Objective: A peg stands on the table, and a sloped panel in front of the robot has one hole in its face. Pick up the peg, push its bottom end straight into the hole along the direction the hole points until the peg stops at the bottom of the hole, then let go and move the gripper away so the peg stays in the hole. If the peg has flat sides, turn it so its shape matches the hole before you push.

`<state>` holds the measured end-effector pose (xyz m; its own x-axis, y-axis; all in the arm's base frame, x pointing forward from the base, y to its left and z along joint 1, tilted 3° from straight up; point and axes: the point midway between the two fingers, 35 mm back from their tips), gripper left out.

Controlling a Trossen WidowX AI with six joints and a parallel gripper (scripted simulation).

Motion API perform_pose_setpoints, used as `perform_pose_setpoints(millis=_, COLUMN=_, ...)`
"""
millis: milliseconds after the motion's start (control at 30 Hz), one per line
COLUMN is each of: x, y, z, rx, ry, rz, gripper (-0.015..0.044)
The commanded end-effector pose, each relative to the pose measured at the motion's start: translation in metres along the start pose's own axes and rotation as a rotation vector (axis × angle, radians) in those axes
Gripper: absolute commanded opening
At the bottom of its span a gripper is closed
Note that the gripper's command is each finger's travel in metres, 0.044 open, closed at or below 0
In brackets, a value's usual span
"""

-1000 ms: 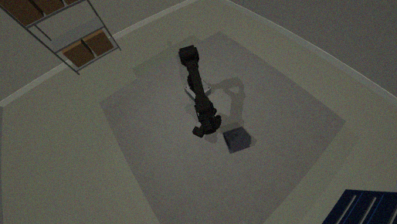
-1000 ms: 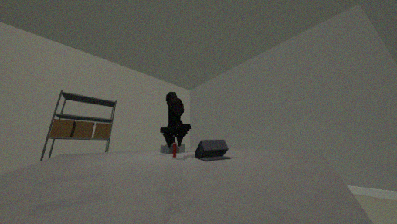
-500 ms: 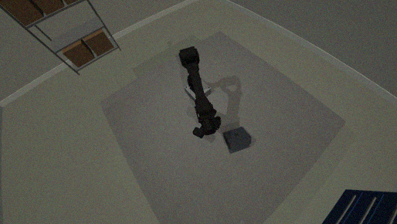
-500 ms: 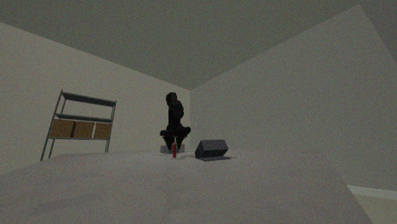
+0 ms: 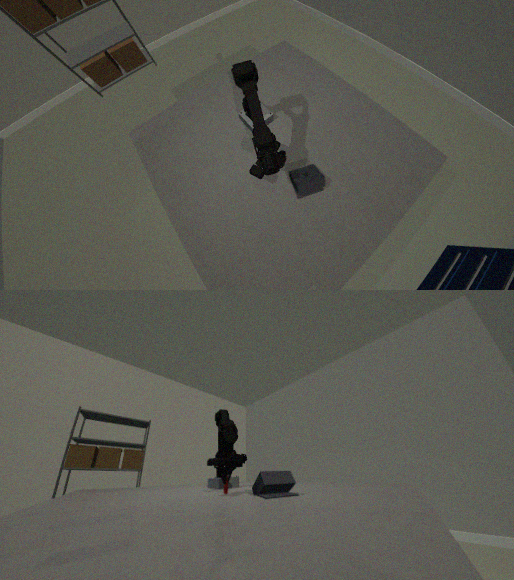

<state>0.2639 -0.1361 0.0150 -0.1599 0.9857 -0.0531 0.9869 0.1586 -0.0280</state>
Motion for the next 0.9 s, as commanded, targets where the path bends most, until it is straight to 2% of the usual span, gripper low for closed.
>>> perform_pose_setpoints(millis=0, x=0.000, y=0.000, z=0.000, rx=0.000, ry=0.000, rz=0.000, gripper=0.0013)
perform_pose_setpoints(millis=267, x=-0.001, y=0.001, z=-0.007, rx=0.000, ry=0.001, rz=0.000, gripper=0.0000)
perform_pose_setpoints(millis=867, x=-0.004, y=0.002, z=-0.079, rx=0.000, ry=0.007, rz=-0.006, gripper=0.0000)
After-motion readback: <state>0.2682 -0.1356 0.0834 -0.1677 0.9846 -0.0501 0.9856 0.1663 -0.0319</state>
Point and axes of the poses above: the point midway between the two fingers, 35 mm back from their tips, its own z axis out along the fingers, its own x axis across the jaws, y = z × x, and after that the axes turned 12 degrees about z, right-handed
